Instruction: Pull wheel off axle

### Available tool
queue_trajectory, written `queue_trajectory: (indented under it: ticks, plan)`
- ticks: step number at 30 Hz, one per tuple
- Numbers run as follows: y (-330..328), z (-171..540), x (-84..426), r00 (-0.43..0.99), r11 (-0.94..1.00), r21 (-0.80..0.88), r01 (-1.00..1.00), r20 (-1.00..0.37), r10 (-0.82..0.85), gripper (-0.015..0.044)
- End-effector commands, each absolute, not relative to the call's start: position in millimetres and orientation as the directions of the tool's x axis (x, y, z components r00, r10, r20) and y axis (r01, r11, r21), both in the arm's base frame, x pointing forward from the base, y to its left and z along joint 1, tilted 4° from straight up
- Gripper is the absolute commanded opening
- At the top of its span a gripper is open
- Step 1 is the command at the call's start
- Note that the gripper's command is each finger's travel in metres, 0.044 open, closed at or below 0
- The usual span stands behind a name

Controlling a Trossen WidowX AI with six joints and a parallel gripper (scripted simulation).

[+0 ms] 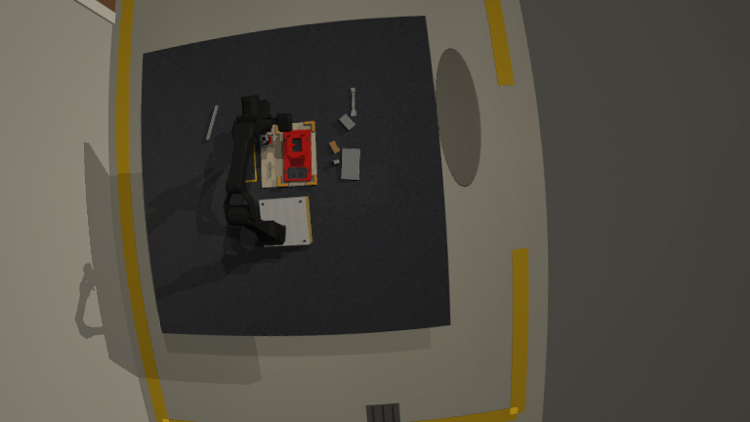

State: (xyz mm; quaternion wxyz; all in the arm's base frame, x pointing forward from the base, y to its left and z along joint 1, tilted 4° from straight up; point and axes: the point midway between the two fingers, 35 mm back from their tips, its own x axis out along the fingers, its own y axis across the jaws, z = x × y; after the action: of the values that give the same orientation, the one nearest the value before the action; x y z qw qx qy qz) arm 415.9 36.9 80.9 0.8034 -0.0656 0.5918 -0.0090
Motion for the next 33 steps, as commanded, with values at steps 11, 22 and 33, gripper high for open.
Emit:
queue_trajectory:
  ticks: [11, 22, 33]
  plan:
    - [97.9, 60.9, 361.5, -0.028, 0.985, 0.019, -0.173, -1.0, 0.014, 0.03]
    - [98.8, 3.0, 362.6, -0.028, 0.985, 0.019, -0.173, -1.0, 0.014, 0.03]
    - [97.1, -11.8, 358.7, -0.038, 0.984, 0.012, -0.177, -0.999, 0.005, 0.0215]
